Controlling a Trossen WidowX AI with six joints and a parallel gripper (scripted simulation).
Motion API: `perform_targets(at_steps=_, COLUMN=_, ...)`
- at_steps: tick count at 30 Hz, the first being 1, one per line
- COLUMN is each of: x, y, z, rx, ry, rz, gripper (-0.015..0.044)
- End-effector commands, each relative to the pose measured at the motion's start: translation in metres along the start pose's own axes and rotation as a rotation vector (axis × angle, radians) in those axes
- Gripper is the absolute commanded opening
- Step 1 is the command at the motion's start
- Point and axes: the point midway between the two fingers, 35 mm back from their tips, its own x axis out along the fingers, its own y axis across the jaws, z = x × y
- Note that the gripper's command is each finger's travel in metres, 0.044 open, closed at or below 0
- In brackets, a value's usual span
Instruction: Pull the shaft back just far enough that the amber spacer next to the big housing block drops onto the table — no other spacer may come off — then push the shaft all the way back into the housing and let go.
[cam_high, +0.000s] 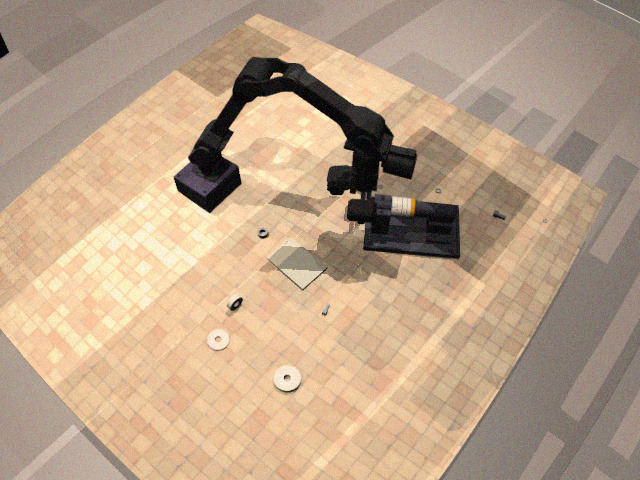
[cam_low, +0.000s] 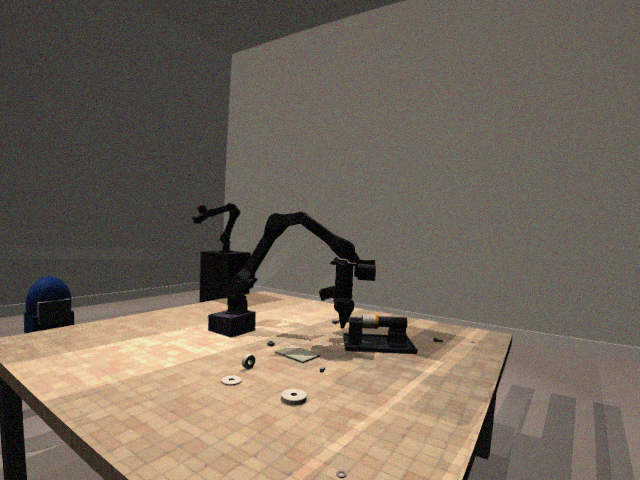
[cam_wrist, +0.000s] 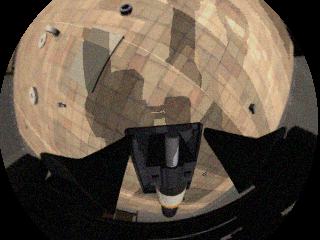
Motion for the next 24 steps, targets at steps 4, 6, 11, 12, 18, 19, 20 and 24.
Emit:
perform_targets(at_steps=4, x=0.003, y=-0.001, z=0.000, rx=0.006, ry=0.001, rz=-0.005, gripper=0.0440)
perform_targets(at_steps=6, x=0.006, y=-0.001, z=0.000, rx=0.006, ry=0.001, rz=-0.005, gripper=0.0440)
perform_targets(at_steps=11, x=0.013, y=-0.001, z=0.000, rx=0.006, ry=0.001, rz=-0.005, gripper=0.0440)
perform_targets(at_steps=12, x=0.015, y=-0.001, z=0.000, rx=0.006, ry=0.001, rz=-0.005, gripper=0.0440)
perform_targets(at_steps=18, x=0.019, y=-0.001, z=0.000, rx=0.006, ry=0.001, rz=-0.005, gripper=0.0440)
perform_targets(at_steps=19, x=0.019, y=-0.001, z=0.000, rx=0.006, ry=0.001, rz=-0.005, gripper=0.0440)
perform_targets(at_steps=20, x=0.019, y=-0.001, z=0.000, rx=0.006, ry=0.001, rz=-0.005, gripper=0.0440)
perform_targets(at_steps=24, x=0.019, y=-0.001, z=0.000, rx=0.006, ry=0.001, rz=-0.005, gripper=0.0440)
